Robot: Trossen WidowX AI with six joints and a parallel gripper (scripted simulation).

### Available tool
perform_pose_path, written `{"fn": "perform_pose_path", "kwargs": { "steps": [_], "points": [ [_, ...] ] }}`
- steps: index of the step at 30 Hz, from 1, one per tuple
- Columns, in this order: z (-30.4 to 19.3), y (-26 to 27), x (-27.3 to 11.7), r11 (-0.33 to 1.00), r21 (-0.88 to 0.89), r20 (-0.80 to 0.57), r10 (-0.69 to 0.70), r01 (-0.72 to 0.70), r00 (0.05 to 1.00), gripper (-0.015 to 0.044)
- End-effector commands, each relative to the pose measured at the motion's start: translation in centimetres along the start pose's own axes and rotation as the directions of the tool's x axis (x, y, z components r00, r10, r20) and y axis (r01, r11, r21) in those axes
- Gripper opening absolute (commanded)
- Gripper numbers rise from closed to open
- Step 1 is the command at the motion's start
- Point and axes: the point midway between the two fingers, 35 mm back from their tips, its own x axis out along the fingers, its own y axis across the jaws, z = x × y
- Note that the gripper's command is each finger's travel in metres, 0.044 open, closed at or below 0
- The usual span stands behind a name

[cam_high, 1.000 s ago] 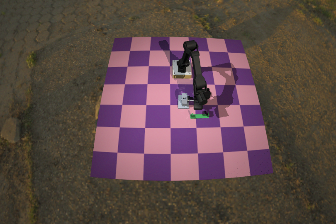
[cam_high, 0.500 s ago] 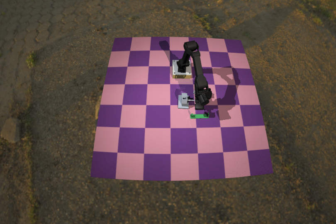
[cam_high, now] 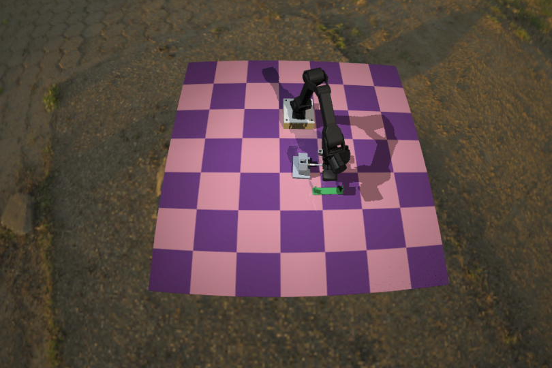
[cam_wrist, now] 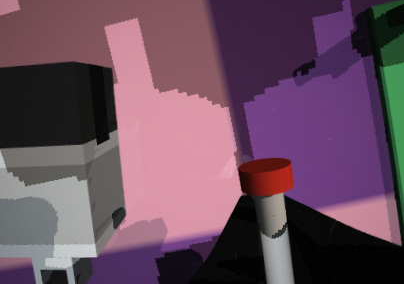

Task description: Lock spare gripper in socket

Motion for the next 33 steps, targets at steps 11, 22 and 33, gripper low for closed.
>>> {"fn": "perform_pose_path", "kwargs": {
  "steps": [11, 22, 33],
  "points": [
    [1.1, -0.3, -0.1, 1.000, 0.005, 0.005, 0.006, -0.006, 1.000, 0.0000],
    [1.7, -0.3, -0.1, 1.000, 0.006, 0.004, 0.015, -0.015, 1.000, 0.0000],
    [2.3, -0.3, 0.0, 1.000, 0.008, 0.002, 0.025, -0.025, 1.000, 0.0000]
  ]
}}
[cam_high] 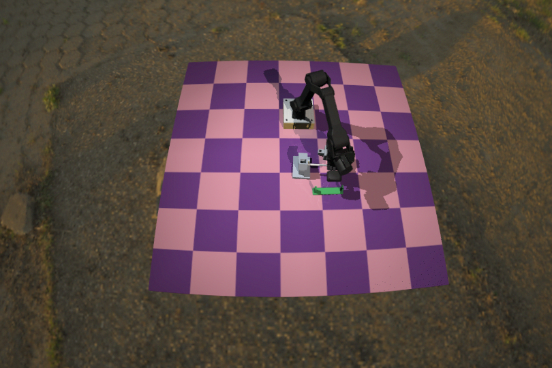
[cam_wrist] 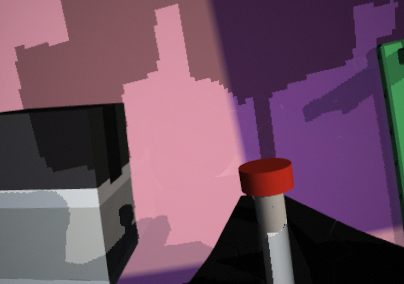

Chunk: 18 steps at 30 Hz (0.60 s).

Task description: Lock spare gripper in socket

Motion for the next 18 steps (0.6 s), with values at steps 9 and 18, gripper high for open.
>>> {"fn": "perform_pose_path", "kwargs": {
  "steps": [9, 18],
  "points": [
    [0.9, -0.3, -0.3, 1.000, 0.005, 0.006, 0.003, -0.003, 1.000, 0.0000],
    [1.5, -0.3, -0.4, 1.000, 0.006, 0.005, 0.012, -0.012, 1.000, 0.0000]
  ]
}}
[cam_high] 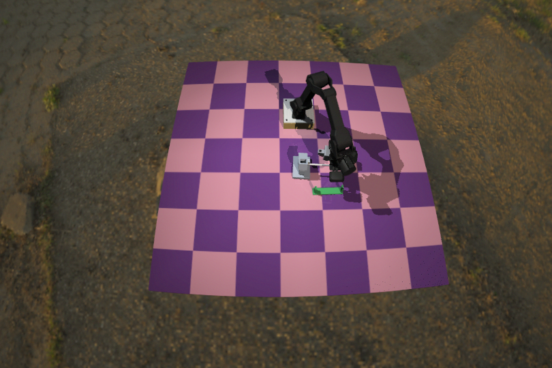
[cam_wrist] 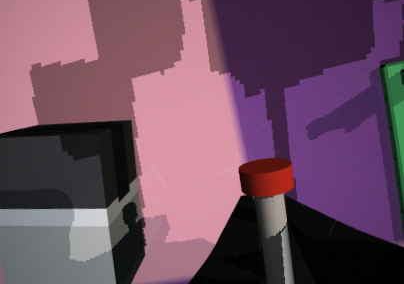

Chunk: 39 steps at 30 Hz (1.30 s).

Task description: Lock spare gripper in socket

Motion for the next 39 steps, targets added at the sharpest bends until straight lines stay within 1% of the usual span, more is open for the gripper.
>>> {"fn": "perform_pose_path", "kwargs": {
  "steps": [1, 31, 39],
  "points": [
    [0.5, -0.2, -0.3, 1.000, 0.004, 0.008, -0.003, 0.003, 1.000, 0.0000],
    [2.2, -0.2, -0.5, 1.000, 0.007, 0.003, 0.021, -0.021, 1.000, 0.0000],
    [2.0, 0.2, -1.6, 0.999, 0.004, -0.008, 0.032, -0.032, 0.999, 0.0000]
  ]
}}
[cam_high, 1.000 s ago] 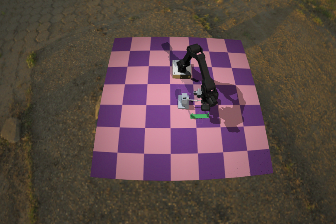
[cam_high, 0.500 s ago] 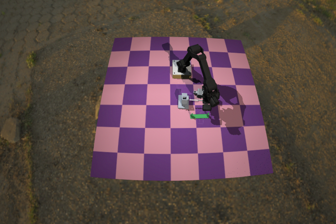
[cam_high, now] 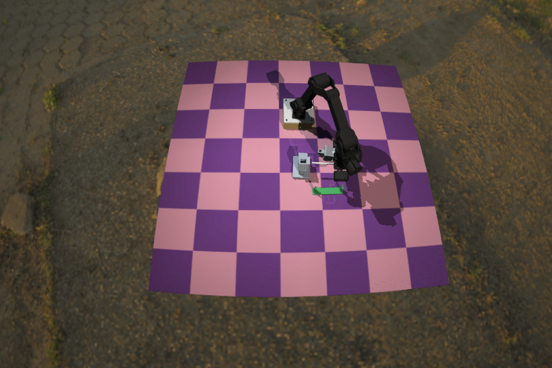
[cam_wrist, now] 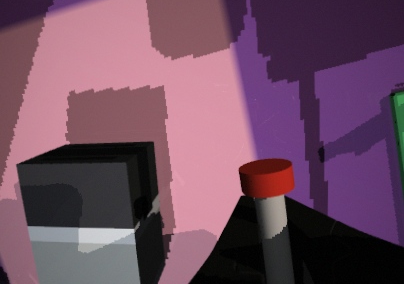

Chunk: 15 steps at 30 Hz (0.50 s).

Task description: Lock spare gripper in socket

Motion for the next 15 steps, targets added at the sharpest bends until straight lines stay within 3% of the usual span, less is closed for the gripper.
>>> {"fn": "perform_pose_path", "kwargs": {
  "steps": [1, 15],
  "points": [
    [0.2, 0.0, -1.0, 1.000, -0.001, 0.003, -0.006, 0.006, 1.000, 0.0000],
    [-0.2, 0.9, -1.6, 0.999, 0.006, -0.017, 0.033, -0.033, 0.999, 0.0012]
  ]
}}
